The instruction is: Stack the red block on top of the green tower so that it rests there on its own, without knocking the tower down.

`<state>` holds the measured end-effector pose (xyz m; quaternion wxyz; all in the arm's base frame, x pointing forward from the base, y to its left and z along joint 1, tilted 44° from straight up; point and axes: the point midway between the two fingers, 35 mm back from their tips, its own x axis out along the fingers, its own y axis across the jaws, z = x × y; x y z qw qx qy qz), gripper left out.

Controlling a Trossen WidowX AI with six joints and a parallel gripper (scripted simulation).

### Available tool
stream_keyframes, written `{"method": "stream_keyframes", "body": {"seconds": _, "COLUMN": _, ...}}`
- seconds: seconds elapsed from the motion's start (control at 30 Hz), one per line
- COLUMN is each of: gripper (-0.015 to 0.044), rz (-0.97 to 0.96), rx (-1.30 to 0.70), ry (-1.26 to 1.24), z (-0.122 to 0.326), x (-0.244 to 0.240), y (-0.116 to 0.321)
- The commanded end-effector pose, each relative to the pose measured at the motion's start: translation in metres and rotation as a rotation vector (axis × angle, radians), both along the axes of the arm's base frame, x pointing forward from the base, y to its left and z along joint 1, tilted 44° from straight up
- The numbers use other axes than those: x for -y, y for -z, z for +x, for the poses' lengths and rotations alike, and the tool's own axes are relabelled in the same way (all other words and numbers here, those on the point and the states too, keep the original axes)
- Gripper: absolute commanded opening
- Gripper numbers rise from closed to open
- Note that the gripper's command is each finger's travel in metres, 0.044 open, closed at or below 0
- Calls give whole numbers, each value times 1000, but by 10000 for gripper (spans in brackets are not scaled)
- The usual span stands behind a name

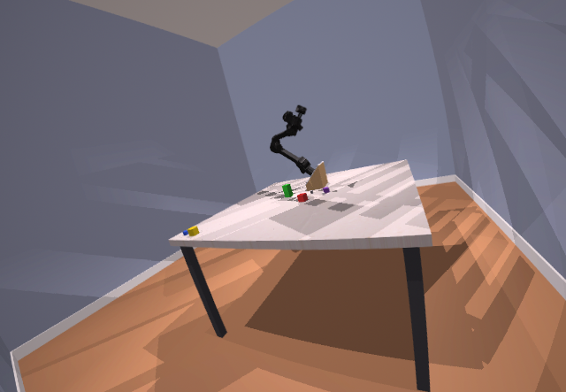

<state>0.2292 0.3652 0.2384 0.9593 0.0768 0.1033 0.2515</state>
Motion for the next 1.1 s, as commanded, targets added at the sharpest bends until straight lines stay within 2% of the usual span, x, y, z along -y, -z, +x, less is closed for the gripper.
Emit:
{"method": "stream_keyframes", "body": {"seconds": 0.0, "gripper": 440, "rz": -62, "rx": -48, "ry": 49, "z": 20, "x": 7, "y": 19}}
{"method": "stream_keyframes", "body": {"seconds": 0.23, "gripper": 440, "rz": -278, "rx": -209, "ry": 211, "z": 69, "x": 37, "y": 72}}
{"method": "stream_keyframes", "body": {"seconds": 0.57, "gripper": 440, "rz": -583, "rx": -503, "ry": 483, "z": 117, "x": 119, "y": 141}}
{"method": "stream_keyframes", "body": {"seconds": 0.8, "gripper": 440, "rz": -777, "rx": -733, "ry": 674, "z": 127, "x": 188, "y": 173}}
{"method": "stream_keyframes", "body": {"seconds": 1.07, "gripper": 440, "rz": -984, "rx": -1007, "ry": 878, "z": 116, "x": 264, "y": 189}}
